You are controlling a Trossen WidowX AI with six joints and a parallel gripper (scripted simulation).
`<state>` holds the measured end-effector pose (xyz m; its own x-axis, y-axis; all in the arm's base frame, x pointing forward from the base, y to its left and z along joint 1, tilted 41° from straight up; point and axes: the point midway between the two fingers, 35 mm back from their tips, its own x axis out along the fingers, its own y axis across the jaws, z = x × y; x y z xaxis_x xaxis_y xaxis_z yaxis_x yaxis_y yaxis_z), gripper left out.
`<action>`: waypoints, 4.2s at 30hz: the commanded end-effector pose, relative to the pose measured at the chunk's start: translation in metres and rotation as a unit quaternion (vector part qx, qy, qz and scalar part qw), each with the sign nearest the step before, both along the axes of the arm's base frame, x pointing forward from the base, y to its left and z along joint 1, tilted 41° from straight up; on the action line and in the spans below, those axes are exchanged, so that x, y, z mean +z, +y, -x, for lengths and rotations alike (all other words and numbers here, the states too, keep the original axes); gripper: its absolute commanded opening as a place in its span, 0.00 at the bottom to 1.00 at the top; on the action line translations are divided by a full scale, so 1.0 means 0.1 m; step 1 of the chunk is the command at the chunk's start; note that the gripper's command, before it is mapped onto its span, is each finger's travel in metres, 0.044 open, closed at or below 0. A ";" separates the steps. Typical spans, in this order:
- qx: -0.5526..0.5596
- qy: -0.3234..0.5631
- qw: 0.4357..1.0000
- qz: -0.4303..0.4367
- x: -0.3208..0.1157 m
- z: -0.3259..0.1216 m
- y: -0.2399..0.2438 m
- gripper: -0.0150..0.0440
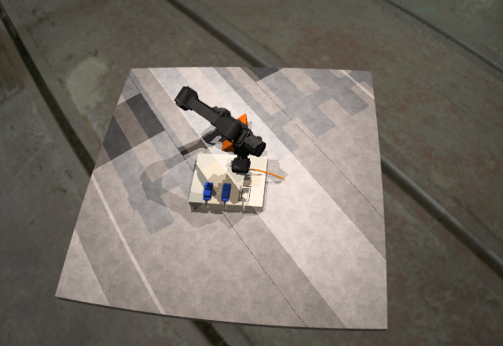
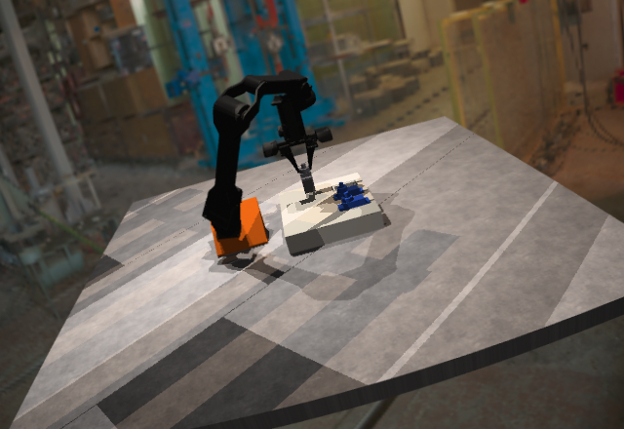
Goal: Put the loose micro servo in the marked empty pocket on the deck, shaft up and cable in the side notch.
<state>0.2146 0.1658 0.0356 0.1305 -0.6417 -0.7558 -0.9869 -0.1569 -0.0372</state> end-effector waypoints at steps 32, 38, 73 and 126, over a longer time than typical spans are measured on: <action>-0.376 -0.319 0.867 -0.070 -0.02 -0.01 0.06 0.25; -0.441 -0.374 0.812 -0.081 -0.02 -0.01 0.06 0.25; -0.535 -0.454 0.706 -0.098 0.02 -0.67 0.17 0.25; -0.535 -0.456 0.705 -0.099 -0.15 -1.15 0.06 0.25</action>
